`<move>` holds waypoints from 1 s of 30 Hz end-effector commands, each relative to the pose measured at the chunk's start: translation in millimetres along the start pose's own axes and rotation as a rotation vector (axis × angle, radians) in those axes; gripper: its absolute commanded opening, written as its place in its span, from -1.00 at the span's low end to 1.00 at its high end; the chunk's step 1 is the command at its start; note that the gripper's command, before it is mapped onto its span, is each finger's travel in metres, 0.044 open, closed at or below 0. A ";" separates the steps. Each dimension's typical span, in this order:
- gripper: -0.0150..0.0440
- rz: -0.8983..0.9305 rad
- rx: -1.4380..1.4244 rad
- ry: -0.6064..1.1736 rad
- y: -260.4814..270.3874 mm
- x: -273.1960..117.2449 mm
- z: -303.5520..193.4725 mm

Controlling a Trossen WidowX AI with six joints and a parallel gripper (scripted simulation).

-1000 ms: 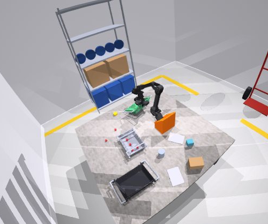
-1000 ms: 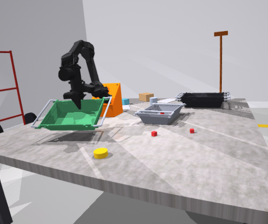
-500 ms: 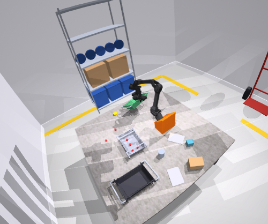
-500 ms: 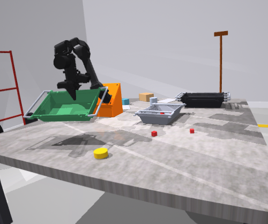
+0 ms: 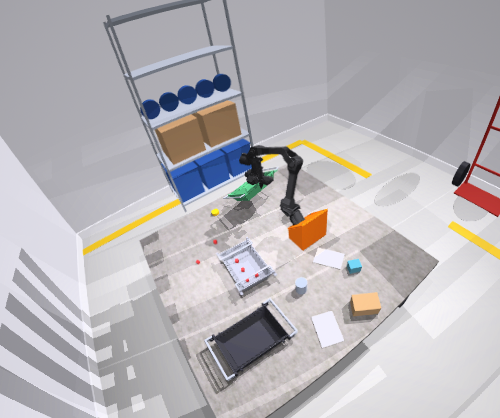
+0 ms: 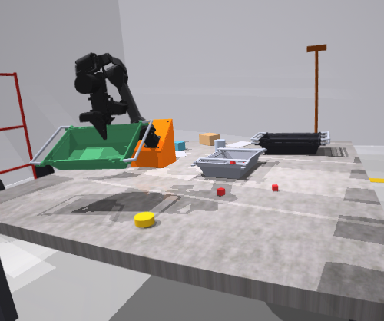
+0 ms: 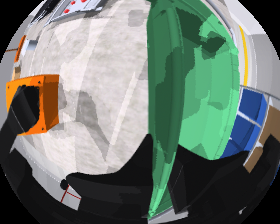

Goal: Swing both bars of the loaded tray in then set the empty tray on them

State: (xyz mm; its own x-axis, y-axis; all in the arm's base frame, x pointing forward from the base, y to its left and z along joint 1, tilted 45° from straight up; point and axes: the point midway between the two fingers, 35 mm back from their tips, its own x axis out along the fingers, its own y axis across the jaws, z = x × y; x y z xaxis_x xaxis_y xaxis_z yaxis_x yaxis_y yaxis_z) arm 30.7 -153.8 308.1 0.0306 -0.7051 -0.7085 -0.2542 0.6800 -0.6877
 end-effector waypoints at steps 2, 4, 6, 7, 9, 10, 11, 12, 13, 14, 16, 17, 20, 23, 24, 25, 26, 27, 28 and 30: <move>-0.49 -0.018 0.010 0.004 -3.6 -3.8 -1.6; -0.49 -0.018 0.010 0.004 -3.6 -3.8 -1.6; -0.49 -0.018 0.010 0.004 -3.6 -3.8 -1.6; -0.49 -0.018 0.010 0.004 -3.6 -3.8 -1.6; -0.49 -0.018 0.010 0.004 -3.6 -3.8 -1.6; -0.49 -0.018 0.010 0.004 -3.6 -3.8 -1.6; -0.49 -0.018 0.010 0.004 -3.6 -3.8 -1.6; -0.49 -0.018 0.010 0.004 -3.6 -3.8 -1.6; -0.49 -0.018 0.010 0.004 -3.6 -3.8 -1.6; -0.49 -0.017 0.009 0.003 -3.8 -3.5 -1.3; -0.49 -0.009 0.001 -0.003 -5.3 -1.4 1.7; -0.49 -0.003 -0.006 -0.008 -6.3 0.1 3.9; -0.49 0.014 -0.027 -0.022 -9.3 4.7 11.0; -0.49 0.032 -0.048 -0.035 -12.1 9.2 18.4; -0.49 0.037 -0.055 -0.039 -12.9 10.6 21.0; -0.49 0.043 -0.062 -0.043 -13.7 12.0 23.6; -0.49 0.048 -0.070 -0.047 -14.5 13.4 26.2; -0.49 0.054 -0.077 -0.050 -15.2 14.8 28.9; -0.49 0.059 -0.085 -0.054 -15.9 16.2 31.6; -0.49 0.070 -0.100 -0.061 -17.2 18.9 37.2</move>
State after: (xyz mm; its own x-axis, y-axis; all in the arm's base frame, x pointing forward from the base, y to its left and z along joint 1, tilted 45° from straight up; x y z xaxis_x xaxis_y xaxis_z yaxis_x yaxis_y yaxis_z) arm 64.8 -169.7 296.3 0.0545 -0.6366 -0.7692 -0.3448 0.7110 -0.6129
